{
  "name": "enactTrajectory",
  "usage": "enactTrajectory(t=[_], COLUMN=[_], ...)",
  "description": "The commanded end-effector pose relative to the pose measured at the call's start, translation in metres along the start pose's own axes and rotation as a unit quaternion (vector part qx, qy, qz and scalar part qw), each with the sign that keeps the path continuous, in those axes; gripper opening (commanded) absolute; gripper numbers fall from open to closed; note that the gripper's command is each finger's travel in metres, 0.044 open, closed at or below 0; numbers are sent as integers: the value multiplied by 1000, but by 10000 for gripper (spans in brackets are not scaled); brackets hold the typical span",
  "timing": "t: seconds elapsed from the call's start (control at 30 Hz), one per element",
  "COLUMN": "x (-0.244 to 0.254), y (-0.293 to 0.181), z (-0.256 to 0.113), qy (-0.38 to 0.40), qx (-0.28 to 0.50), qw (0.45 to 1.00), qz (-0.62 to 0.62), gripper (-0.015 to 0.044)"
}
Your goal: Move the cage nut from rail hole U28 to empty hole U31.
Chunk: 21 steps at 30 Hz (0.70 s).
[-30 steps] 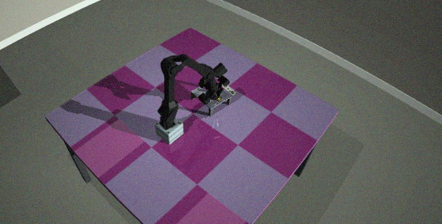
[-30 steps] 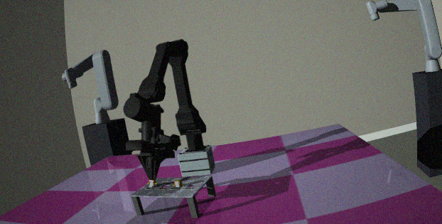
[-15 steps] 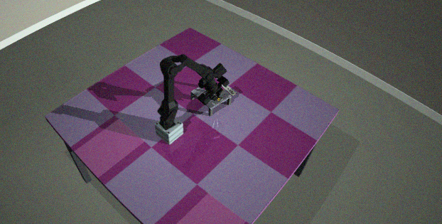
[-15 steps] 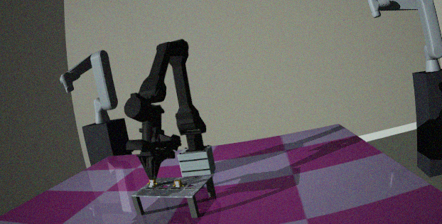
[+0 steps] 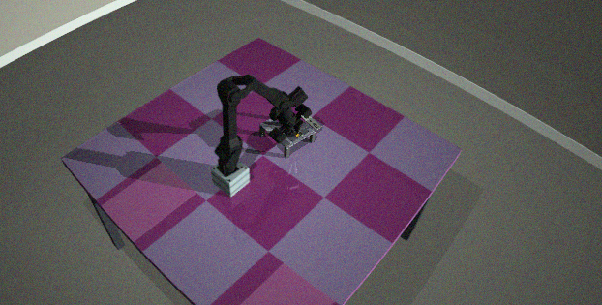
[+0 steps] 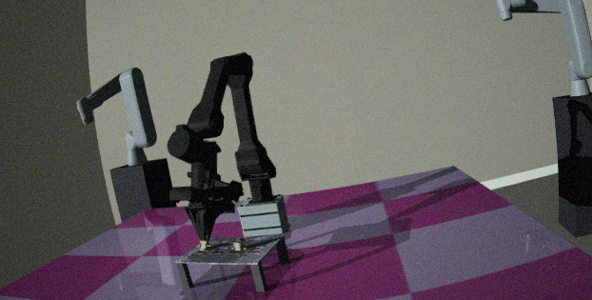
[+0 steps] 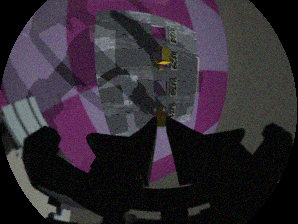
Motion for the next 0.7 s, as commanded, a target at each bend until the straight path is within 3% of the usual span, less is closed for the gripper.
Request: enactTrajectory(t=[0.0, 0.67], x=[1, 4], y=[1, 1], z=[0, 0], qy=[-5, -16], qx=[-2, 0], qw=[1000, 1000], qz=[0, 1], gripper=[35, 35])
Point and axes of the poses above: the point midway between the two fingers, 35 mm back from their tips, its own z axis out along the fingers, its own x axis across the jaws, y = z × x, the point moved 4 cm from there along -z, back along the fingers, and after that the axes turned 7 degrees about -z, right-handed, at the moved point
